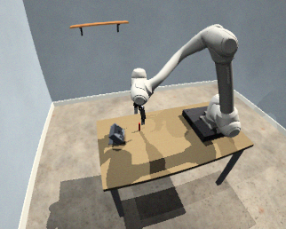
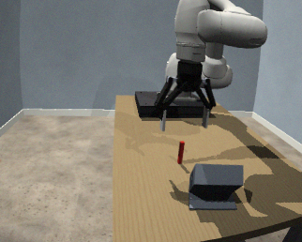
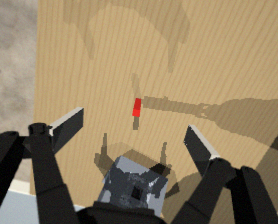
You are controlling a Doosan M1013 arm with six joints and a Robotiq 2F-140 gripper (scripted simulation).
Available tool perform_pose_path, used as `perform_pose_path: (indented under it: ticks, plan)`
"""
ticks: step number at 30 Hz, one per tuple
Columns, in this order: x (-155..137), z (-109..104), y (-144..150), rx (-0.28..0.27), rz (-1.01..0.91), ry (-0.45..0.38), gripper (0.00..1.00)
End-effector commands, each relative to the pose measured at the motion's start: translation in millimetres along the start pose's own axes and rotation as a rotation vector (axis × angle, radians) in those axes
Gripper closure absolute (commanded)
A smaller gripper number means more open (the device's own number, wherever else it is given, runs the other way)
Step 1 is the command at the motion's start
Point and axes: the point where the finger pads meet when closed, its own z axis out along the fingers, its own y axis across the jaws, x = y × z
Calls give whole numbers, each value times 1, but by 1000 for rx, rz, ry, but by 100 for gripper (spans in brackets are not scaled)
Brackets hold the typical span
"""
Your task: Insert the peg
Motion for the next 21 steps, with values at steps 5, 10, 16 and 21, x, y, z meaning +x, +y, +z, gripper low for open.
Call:
perform_pose_path:
  ticks: [5, 10, 16, 21]
  plan:
    - [0, 8, -1, 0, 2, 0, 0]
    - [0, 16, -1, 0, 2, 0, 0]
    - [0, 25, -1, 0, 2, 0, 0]
    - [0, 30, -1, 0, 2, 0, 0]
